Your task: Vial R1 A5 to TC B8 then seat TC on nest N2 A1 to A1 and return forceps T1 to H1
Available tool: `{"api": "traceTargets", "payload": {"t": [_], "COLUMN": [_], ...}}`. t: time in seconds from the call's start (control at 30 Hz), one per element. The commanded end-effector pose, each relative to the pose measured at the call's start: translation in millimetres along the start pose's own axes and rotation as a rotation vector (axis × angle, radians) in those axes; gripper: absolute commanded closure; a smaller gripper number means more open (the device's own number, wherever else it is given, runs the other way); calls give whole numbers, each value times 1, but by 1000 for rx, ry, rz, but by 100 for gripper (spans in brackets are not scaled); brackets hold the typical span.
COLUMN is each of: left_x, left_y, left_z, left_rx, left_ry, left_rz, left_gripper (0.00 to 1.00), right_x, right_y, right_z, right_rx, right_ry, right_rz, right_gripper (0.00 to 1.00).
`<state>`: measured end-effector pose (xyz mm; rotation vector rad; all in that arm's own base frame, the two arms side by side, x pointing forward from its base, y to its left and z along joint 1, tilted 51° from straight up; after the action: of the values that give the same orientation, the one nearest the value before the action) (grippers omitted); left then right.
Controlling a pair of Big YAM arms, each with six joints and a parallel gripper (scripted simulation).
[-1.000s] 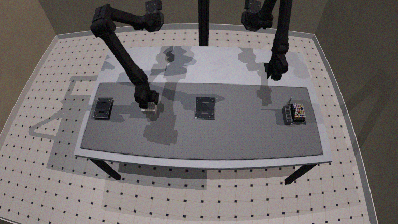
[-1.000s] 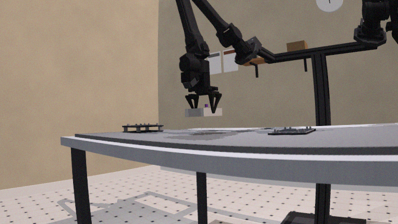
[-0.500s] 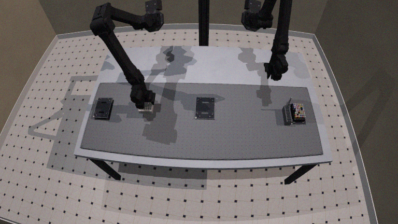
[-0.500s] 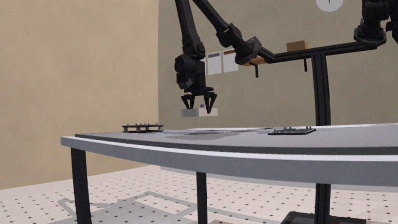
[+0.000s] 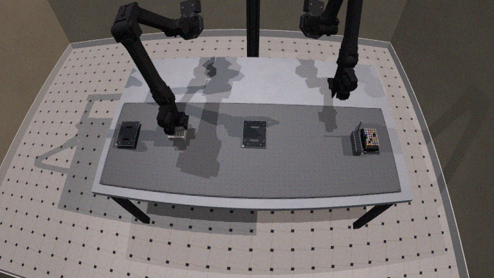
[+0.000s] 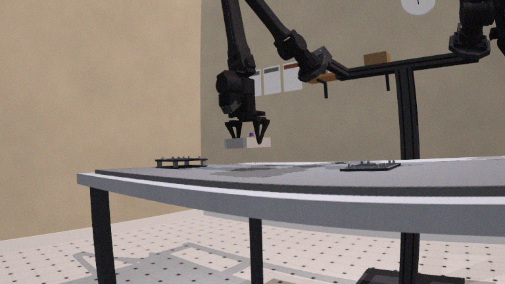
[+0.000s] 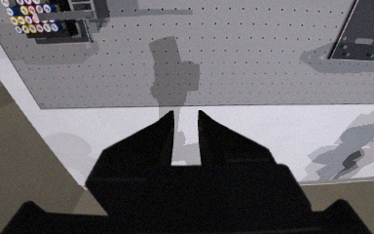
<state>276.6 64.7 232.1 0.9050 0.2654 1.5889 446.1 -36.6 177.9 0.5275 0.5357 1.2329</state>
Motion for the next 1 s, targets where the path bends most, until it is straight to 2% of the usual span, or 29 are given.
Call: {"api": "traceTargets", "payload": {"t": [0.0,0.97], "left_x": [4,4], "left_y": [2,2], "left_z": [5,5], "left_rx": [-11,-11], "left_ry": [15,15], "left_rz": [9,9], "left_gripper": [77,77], "right_x": [-12,-52], "right_y": [10,11], "right_z": [16,27], "right_rx": [-34,-36], "right_ry": [5,7], "right_rz": [-8,-9], "right_gripper": [100,100]}}
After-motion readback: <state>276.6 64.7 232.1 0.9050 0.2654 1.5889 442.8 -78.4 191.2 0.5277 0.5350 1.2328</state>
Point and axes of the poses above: on each arm, the point where the finger pads meet when closed, its own y axis back along the fingers, its own x axis across the jaws, z = x × y, the point moved 10 cm from there along y, back along the fingers, and after that the axes turned 13 degrees about -y, right-handed, at the moved point
